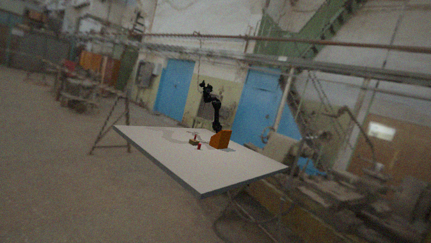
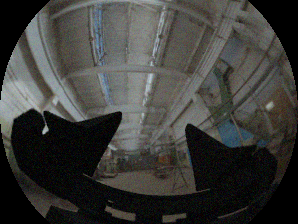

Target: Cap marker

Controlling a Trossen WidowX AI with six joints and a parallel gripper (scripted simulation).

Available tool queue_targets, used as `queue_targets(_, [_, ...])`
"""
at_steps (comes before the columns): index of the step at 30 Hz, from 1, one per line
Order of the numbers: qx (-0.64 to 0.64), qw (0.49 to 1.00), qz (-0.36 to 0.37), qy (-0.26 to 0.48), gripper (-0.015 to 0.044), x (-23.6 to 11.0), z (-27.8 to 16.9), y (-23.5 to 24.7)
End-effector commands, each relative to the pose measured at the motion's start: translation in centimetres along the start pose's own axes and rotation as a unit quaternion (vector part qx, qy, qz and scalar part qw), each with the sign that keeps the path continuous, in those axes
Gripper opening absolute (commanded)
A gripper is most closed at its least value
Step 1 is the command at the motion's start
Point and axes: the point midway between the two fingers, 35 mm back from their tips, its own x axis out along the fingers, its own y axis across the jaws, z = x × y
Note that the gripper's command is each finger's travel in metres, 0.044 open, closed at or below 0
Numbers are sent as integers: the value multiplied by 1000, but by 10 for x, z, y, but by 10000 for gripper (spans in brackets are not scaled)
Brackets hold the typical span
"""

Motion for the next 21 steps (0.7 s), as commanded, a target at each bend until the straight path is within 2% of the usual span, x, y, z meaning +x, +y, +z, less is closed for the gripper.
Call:
queue_targets(1, [0,1000,-1,1,374,0,-1,-1])
queue_targets(6, [17,998,-47,49,245,-3,-32,-26])
queue_targets(14, [51,970,-140,192,245,-32,-128,-68])
queue_targets(21, [70,929,-177,317,245,-77,-207,-70])
